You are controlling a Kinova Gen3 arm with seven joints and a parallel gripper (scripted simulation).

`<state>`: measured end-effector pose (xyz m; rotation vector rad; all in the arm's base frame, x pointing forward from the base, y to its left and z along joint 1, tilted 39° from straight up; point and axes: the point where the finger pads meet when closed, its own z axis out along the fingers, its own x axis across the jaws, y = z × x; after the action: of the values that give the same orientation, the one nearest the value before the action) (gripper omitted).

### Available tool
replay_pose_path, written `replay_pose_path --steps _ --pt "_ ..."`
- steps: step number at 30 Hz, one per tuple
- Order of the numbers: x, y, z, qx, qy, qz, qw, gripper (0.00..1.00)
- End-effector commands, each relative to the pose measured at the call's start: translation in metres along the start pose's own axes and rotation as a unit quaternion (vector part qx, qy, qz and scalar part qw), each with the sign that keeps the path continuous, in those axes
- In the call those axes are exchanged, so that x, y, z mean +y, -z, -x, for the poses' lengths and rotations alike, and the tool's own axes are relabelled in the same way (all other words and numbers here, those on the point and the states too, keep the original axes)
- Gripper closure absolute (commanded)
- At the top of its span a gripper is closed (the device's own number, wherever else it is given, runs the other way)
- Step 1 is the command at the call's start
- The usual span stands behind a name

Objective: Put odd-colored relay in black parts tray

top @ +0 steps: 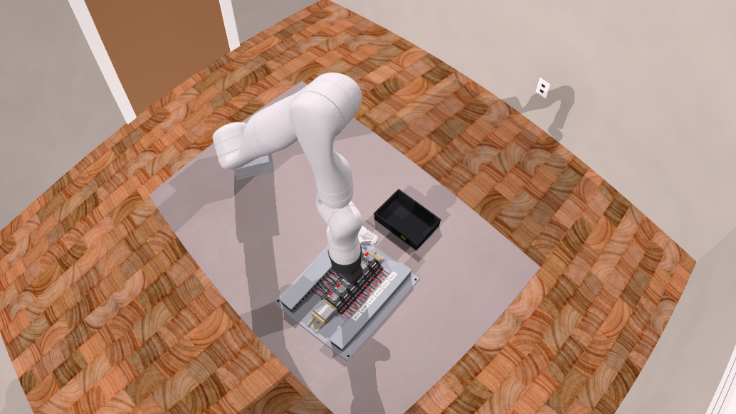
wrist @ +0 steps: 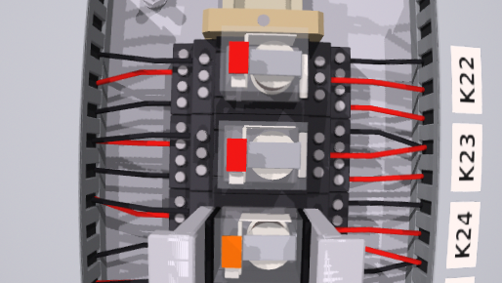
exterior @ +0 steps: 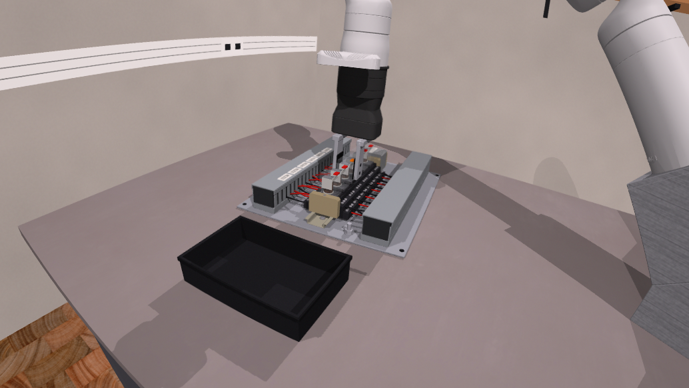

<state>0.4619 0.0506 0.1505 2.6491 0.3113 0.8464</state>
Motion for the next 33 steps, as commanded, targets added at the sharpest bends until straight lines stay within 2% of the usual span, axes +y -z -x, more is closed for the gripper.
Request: replay_pose_path --steps 1,9,33 --pt "-0.0003 0.0002 -0.0001 -0.002 0.000 0.000 1.000 1.00" --pt "-0.0004 0.0003 -0.0007 -0.013 0.000 0.000 1.000 1.00" --pt "-0.0004 0.0005 -0.0015 -0.027 0.000 0.000 1.000 1.00"
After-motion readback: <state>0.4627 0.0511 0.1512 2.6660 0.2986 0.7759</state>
